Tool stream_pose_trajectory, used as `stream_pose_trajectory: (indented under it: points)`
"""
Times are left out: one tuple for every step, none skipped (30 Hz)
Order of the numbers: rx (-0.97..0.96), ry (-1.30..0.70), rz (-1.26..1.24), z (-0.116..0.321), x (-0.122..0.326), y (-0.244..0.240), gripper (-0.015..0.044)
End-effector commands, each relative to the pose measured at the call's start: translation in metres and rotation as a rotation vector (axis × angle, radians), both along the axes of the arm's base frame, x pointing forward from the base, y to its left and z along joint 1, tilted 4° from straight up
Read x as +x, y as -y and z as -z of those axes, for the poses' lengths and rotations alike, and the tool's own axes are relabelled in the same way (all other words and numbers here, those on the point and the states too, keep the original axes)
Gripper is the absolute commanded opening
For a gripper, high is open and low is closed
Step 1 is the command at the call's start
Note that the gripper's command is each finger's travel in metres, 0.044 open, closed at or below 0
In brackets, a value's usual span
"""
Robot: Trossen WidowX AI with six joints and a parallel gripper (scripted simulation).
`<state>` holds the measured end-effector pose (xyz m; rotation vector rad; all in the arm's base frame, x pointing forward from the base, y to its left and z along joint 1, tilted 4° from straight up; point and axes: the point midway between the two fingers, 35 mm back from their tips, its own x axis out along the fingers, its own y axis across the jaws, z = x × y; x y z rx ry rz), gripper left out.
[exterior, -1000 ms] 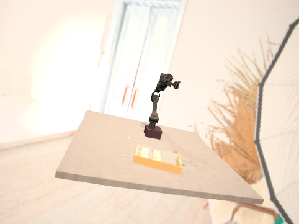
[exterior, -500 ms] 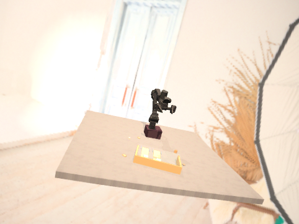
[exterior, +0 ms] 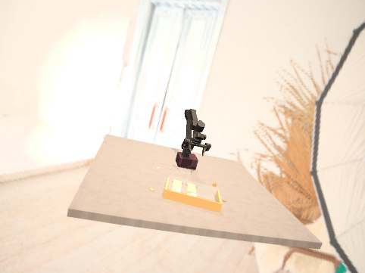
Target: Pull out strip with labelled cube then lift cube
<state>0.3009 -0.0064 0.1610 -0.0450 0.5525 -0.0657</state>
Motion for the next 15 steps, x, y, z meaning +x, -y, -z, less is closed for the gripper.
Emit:
stream_pose_trajectory:
  points:
    - [-0.001,-0.006,0.007,0.002,-0.001,0.001,0.04]
    - [-0.001,-0.006,0.007,0.002,-0.001,0.001,0.04]
    - [-0.001,-0.006,0.007,0.002,-0.001,0.001,0.04]
    - [-0.001,-0.006,0.007,0.002,-0.001,0.001,0.04]
    - [-0.001,-0.006,0.007,0.002,-0.001,0.001,0.04]
    - [-0.001,-0.006,0.007,0.002,-0.001,0.001,0.04]
    - [-0.001,-0.006,0.007,0.002,-0.001,0.001,0.04]
    - [-0.001,-0.006,0.007,0.002,-0.001,0.001,0.04]
    - [-0.001,-0.006,0.007,0.002,-0.001,0.001,0.04]
    - [-0.001,-0.006,0.007,0.002,-0.001,0.001,0.04]
    - [-0.001,-0.006,0.007,0.002,-0.001,0.001,0.04]
    - [-0.001,-0.013,0.009,0.002,0.0,0.001,0.0374]
    - [-0.001,-0.035,0.014,0.003,0.003,0.003,0.0348]
    - [-0.001,-0.072,0.022,0.005,0.007,0.006,0.0321]
    - [-0.001,-0.116,0.033,0.008,0.011,0.009,0.0295]
